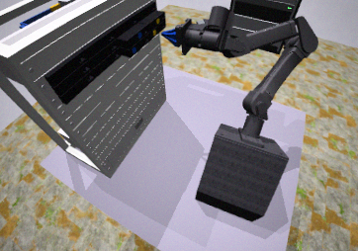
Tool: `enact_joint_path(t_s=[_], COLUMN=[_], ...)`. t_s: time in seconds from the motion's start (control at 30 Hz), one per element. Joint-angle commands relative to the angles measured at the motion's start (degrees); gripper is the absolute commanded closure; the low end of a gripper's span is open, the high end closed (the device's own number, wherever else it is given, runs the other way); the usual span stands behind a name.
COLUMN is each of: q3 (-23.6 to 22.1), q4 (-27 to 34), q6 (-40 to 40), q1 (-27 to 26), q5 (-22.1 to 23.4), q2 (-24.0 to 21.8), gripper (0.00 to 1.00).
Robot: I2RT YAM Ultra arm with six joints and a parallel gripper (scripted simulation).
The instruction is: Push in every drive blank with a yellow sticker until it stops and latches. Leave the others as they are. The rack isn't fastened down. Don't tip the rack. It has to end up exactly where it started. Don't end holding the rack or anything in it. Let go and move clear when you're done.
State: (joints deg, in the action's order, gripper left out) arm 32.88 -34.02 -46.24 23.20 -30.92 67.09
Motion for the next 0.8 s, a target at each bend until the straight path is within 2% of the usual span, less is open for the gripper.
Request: enact_joint_path(t_s=[0.0, 0.53, 0.77], q3=[2.2, 2.4, 3.2], q4=[-2.6, -2.7, -0.6], q6=[0.3, 0.3, 0.4], q1=[0.2, 0.7, 1.2], q5=[2.8, 2.9, 2.5], q2=[1.5, 0.8, 1.5], gripper=[1.0, 1.0, 1.0])
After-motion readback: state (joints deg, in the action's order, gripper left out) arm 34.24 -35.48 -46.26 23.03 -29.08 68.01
